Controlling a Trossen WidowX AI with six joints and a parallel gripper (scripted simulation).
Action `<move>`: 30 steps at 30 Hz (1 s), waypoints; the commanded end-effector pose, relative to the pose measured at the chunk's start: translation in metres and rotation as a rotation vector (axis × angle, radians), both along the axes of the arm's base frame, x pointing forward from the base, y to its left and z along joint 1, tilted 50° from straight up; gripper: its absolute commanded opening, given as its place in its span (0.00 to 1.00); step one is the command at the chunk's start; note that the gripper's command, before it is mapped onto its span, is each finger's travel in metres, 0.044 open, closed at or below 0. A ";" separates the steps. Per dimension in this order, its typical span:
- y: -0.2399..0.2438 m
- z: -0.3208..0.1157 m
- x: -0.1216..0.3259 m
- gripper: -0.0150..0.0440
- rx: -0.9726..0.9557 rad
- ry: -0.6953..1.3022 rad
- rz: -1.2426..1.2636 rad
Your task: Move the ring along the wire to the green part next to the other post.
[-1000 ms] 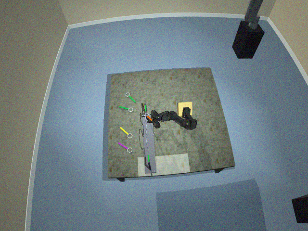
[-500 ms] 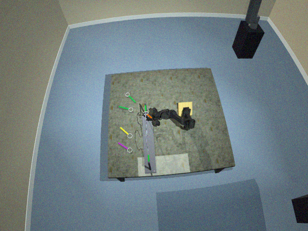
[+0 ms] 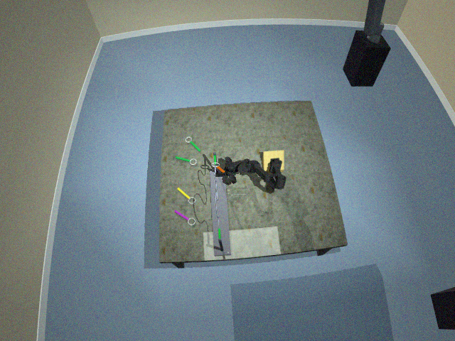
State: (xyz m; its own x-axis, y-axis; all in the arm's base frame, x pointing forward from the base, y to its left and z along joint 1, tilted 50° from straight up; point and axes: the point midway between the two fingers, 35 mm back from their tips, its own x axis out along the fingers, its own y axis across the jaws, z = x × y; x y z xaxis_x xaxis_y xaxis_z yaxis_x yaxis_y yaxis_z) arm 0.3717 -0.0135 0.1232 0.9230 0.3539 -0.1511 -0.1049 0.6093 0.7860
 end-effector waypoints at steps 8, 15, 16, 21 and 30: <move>-0.007 -0.011 -0.001 0.00 -0.002 0.005 0.003; -0.011 -0.016 -0.001 0.00 -0.002 0.005 0.003; -0.012 -0.017 -0.001 0.00 -0.002 0.005 0.003; -0.013 -0.019 -0.001 0.00 -0.002 0.005 0.002; -0.004 -0.027 -0.001 0.00 -0.002 0.005 0.002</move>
State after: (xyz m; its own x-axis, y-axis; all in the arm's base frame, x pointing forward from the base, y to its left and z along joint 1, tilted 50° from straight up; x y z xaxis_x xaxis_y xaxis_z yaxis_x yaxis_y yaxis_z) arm 0.3723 -0.0216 0.1023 0.9234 0.3550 -0.1459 -0.1130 0.6148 0.7805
